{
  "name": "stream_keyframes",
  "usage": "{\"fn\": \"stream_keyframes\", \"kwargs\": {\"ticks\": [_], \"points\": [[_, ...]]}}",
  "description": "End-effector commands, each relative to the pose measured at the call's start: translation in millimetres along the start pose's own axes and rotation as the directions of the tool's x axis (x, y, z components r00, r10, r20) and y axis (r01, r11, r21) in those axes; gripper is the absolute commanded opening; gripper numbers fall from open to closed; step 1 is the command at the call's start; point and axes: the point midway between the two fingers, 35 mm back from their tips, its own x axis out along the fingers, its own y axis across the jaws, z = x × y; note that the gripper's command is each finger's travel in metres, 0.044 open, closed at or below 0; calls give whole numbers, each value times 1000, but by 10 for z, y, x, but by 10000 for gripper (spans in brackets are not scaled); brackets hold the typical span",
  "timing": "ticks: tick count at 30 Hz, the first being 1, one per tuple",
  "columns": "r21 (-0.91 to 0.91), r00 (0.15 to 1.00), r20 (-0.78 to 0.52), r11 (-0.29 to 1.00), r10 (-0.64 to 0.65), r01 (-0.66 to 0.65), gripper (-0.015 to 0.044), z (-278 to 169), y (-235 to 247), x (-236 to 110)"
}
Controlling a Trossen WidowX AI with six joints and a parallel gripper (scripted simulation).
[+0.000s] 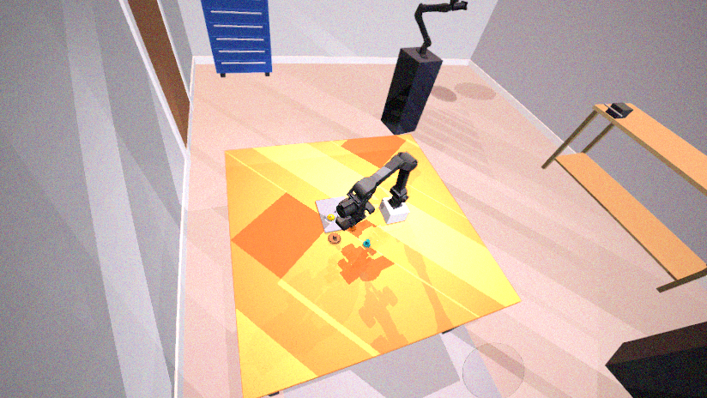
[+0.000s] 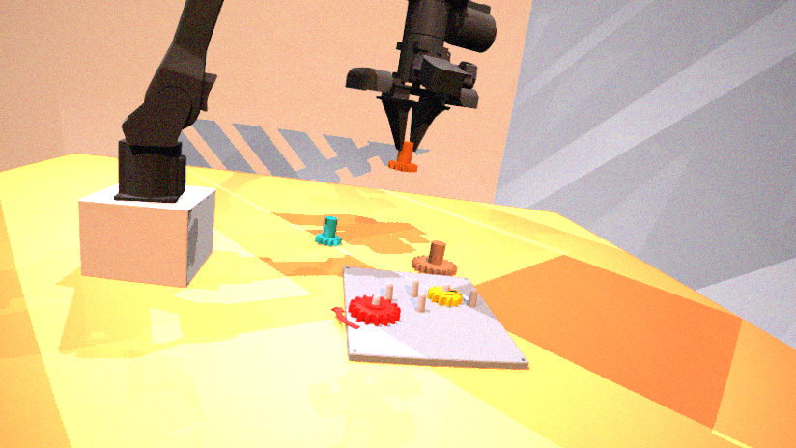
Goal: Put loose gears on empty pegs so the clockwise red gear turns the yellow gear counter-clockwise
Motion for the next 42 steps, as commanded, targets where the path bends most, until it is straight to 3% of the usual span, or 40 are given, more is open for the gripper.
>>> {"fn": "stream_keyframes", "kwargs": {"ticks": [1,42], "points": [[-3,1000,3,1000,-3,3,0,92,-26,48],[-5,1000,9,1000,-6,6,0,1017,-421,457]]}}
